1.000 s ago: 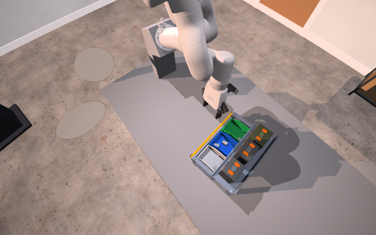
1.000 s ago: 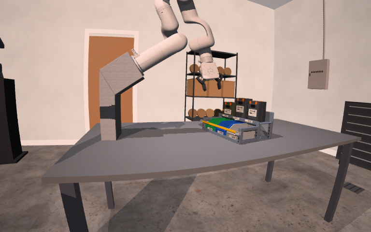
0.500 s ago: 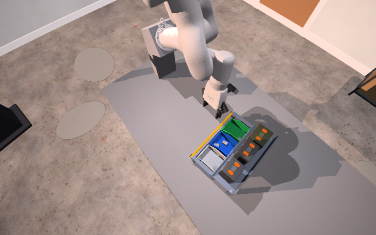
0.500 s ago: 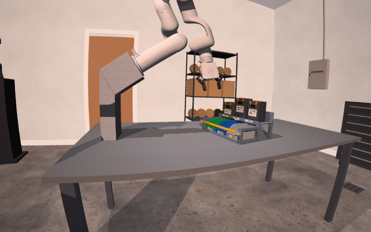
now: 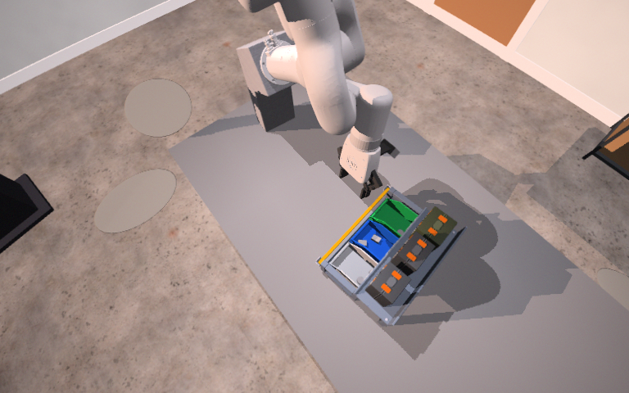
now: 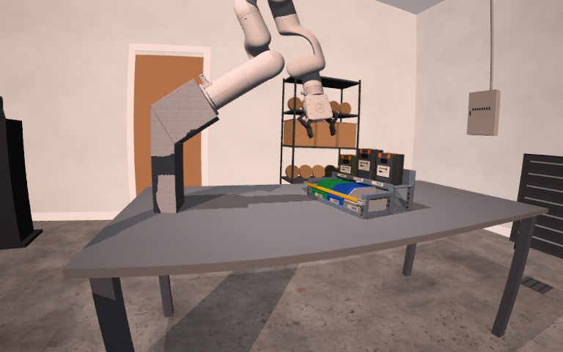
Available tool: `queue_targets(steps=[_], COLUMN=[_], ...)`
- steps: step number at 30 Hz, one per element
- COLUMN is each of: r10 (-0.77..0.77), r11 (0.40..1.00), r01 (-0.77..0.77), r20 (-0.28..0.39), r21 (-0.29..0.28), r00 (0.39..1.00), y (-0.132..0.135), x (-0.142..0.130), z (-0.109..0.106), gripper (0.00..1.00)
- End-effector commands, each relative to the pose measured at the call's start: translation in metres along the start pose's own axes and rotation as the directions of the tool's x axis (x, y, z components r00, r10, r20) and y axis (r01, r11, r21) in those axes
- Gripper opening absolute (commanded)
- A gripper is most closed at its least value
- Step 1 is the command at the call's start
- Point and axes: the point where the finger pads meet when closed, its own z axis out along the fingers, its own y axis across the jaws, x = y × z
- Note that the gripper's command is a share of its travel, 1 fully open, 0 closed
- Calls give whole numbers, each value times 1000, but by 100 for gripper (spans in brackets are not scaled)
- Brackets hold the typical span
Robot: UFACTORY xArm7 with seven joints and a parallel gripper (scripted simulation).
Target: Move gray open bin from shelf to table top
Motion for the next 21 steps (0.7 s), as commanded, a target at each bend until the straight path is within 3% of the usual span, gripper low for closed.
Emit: queue_targets(steps=[1, 14, 15, 19, 21], r10=[2, 3, 18, 77, 77], r11=[1000, 1000, 1000, 997, 997], r01=[-2, -3, -18, -81, -81], r20=[-1, -2, 37, 184, 184], r21=[-4, -5, -2, 14, 14], r00=[1000, 1000, 999, 980, 980], y=[3, 4, 2, -3, -3], x=[-6, -7, -14, -57, -57], z=[-13, -16, -4, -1, -1], gripper=[100, 100, 100, 100, 100])
